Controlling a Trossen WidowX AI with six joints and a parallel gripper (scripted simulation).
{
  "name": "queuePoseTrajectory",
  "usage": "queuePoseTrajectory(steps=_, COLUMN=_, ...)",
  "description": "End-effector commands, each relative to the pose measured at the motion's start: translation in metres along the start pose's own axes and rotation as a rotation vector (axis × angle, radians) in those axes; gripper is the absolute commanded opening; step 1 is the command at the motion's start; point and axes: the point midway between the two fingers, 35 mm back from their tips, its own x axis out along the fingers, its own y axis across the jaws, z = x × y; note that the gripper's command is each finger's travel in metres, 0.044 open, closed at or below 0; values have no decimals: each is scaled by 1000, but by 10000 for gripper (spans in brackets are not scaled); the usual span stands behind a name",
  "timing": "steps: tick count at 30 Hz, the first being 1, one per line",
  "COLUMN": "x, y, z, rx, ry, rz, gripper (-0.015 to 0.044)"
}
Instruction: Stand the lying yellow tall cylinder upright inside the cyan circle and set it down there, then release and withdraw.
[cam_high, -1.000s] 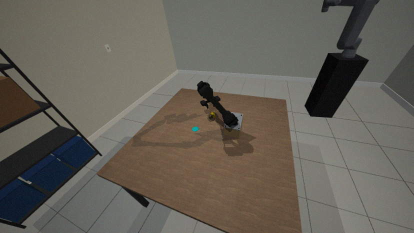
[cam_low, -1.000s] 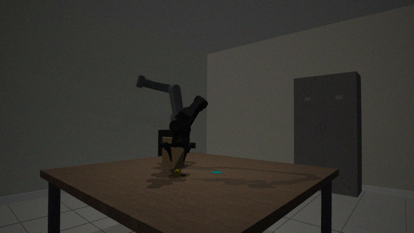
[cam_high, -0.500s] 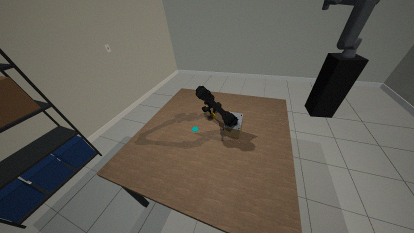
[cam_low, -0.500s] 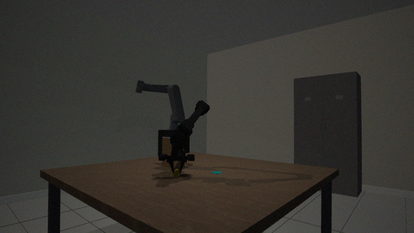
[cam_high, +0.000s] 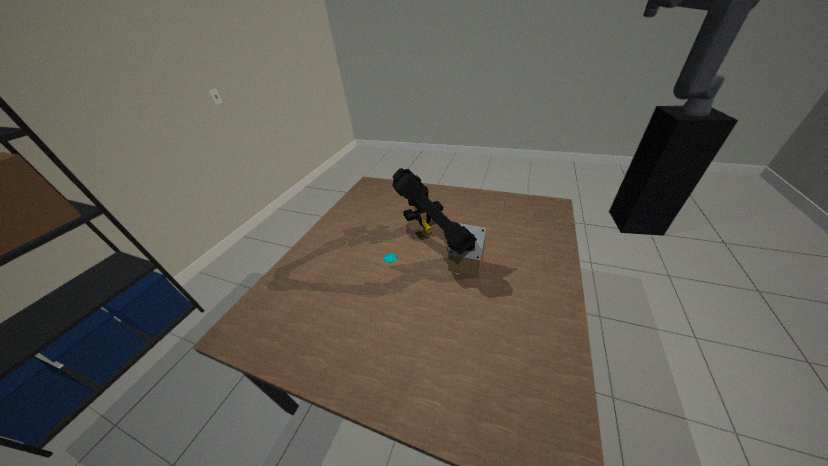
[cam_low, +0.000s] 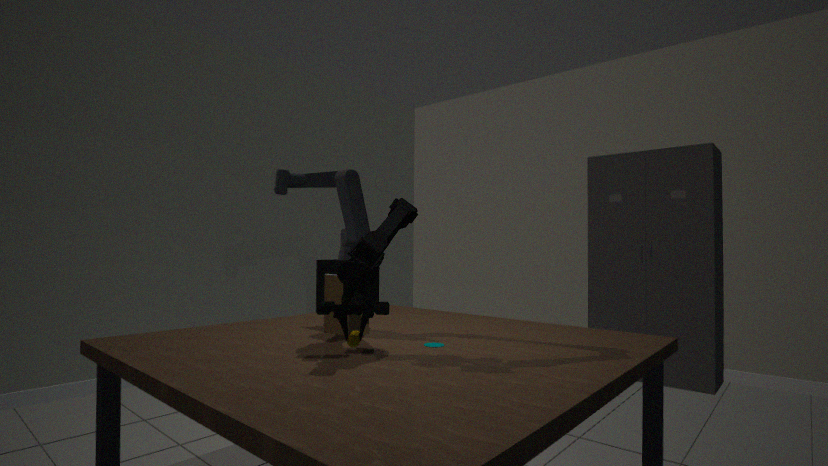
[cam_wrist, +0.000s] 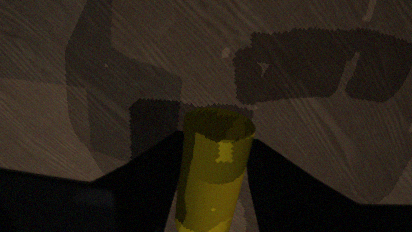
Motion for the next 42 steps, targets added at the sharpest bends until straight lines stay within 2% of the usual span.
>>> queuePoseTrajectory(steps=1, x=-15, y=2, z=5, rx=-11, ry=-17, rz=-5, gripper=105)
queuePoseTrajectory(steps=25, x=-90, y=0, z=0, rx=-11, ry=-16, rz=-6, gripper=105)
queuePoseTrajectory(steps=42, x=-100, y=38, z=-6, rx=-73, ry=-25, rz=-14, gripper=105)
